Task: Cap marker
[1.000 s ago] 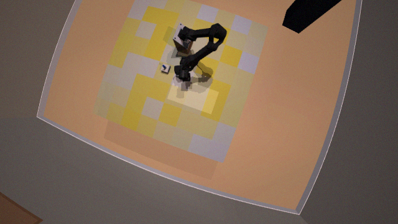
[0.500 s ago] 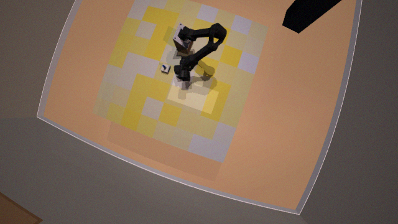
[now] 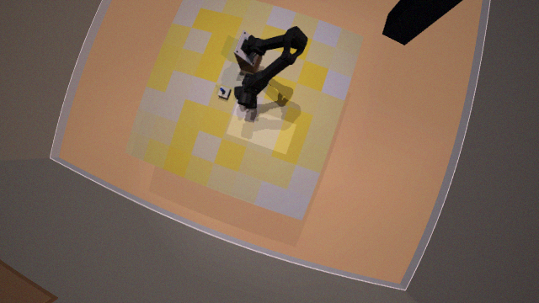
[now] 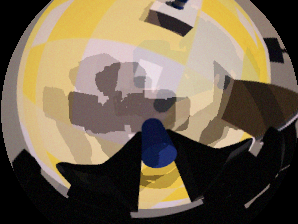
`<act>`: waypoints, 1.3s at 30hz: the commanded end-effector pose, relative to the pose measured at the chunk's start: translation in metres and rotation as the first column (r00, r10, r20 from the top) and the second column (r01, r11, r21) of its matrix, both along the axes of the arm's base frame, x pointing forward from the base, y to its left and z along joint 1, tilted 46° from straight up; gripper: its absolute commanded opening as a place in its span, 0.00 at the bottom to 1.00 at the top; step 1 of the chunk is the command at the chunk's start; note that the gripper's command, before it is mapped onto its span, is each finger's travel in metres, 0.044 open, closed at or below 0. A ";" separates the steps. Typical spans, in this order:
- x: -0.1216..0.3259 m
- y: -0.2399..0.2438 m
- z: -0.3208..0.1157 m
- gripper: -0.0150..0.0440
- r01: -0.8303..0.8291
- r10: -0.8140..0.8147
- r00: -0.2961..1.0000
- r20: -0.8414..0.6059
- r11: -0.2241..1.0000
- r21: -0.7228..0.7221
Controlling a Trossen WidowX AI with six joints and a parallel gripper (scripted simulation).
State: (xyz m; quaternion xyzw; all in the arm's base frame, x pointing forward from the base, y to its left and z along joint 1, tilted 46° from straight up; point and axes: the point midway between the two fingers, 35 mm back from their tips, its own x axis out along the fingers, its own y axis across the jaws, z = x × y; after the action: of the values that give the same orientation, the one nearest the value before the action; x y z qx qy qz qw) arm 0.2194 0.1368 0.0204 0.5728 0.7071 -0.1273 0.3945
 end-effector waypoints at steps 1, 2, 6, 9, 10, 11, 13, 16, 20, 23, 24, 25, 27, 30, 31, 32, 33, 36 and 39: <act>0.001 -0.005 0.008 0.25 -0.002 0.002 1.000 0.008 1.000 0.005; 0.001 -0.007 0.010 0.25 -0.002 0.002 1.000 0.008 1.000 0.005; 0.001 -0.013 0.016 0.25 -0.002 0.002 1.000 0.008 1.000 0.007; 0.000 -0.017 0.021 0.25 -0.002 0.002 1.000 0.008 1.000 0.008; 0.000 -0.017 0.022 0.25 -0.002 0.002 1.000 0.008 1.000 0.008; 0.000 -0.018 0.022 0.25 -0.002 0.002 1.000 0.008 1.000 0.008; 0.001 -0.019 0.021 0.25 -0.001 0.001 1.000 0.009 1.000 0.006; 0.007 -0.026 0.018 0.25 0.001 -0.001 1.000 0.010 1.000 -0.001; 0.013 -0.037 0.012 0.25 0.004 -0.004 1.000 0.012 1.000 -0.011; 0.018 -0.045 0.008 0.25 0.007 -0.007 1.000 0.016 1.000 -0.017; 0.020 -0.048 0.006 0.25 0.008 -0.008 1.000 0.018 1.000 -0.019; 0.021 -0.051 0.005 0.25 0.009 -0.009 1.000 0.020 1.000 -0.021; 0.024 -0.057 0.002 0.25 0.011 -0.011 1.000 0.024 1.000 -0.025; 0.028 -0.066 -0.003 0.25 0.014 -0.013 0.999 0.029 0.999 -0.030; 0.029 -0.069 -0.004 0.25 0.015 -0.014 0.999 0.031 0.999 -0.031; 0.030 -0.071 -0.006 0.25 0.015 -0.014 0.999 0.031 0.999 -0.033; 0.032 -0.074 -0.007 0.25 0.015 -0.014 0.999 0.030 0.999 -0.034; 0.034 -0.082 -0.012 0.25 0.015 -0.014 1.000 0.028 0.999 -0.037; 0.037 -0.091 -0.016 0.25 0.014 -0.013 1.000 0.027 0.999 -0.039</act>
State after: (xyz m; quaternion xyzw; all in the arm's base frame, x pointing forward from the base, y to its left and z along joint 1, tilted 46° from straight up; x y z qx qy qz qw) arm 0.2530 0.0552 0.0091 0.5736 0.6947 -0.1347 0.4126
